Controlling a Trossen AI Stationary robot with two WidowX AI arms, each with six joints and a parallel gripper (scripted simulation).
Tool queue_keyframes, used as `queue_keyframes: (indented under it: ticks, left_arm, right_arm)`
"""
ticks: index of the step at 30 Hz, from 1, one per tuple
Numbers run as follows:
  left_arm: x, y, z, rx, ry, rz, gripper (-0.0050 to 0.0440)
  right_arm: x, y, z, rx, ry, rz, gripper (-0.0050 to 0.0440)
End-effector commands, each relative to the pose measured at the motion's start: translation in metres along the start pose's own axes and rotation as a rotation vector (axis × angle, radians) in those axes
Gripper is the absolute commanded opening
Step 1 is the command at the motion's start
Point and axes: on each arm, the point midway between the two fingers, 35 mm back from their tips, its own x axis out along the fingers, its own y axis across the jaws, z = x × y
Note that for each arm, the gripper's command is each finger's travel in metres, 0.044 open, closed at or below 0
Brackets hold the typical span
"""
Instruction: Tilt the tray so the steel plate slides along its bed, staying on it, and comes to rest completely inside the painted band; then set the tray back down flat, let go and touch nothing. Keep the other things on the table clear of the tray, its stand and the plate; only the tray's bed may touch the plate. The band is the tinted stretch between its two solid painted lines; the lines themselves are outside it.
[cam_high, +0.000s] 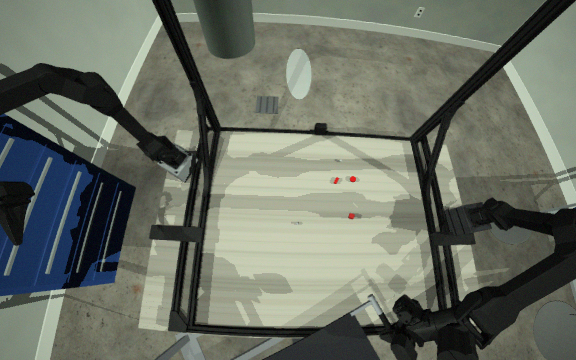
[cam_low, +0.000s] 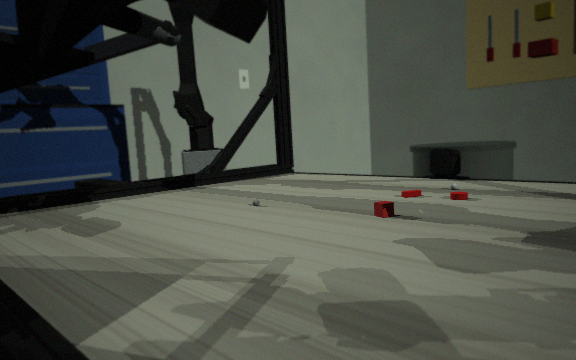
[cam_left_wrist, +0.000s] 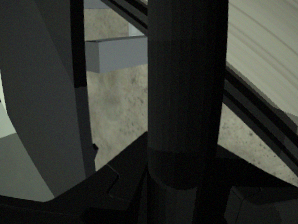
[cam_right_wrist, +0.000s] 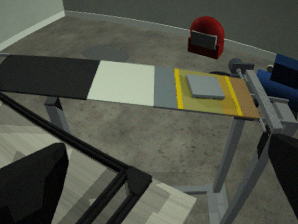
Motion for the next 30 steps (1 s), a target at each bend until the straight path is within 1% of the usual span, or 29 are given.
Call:
queue_keyframes:
  ticks: [1,30]
  left_arm:
    - [-0.0143,0.0173,-0.0005,0.000,0.002,0.044,0.0000]
    - [-0.0201,0.0246,-0.0005,0.000,0.002,0.068,0.0000]
  right_arm:
    - [0.0000,-0.0002,-0.0002,-0.001,0.000,0.000,0.0440]
    - [0.0000,-0.0002,-0.0002,-0.001,0.000,0.000,0.0440]
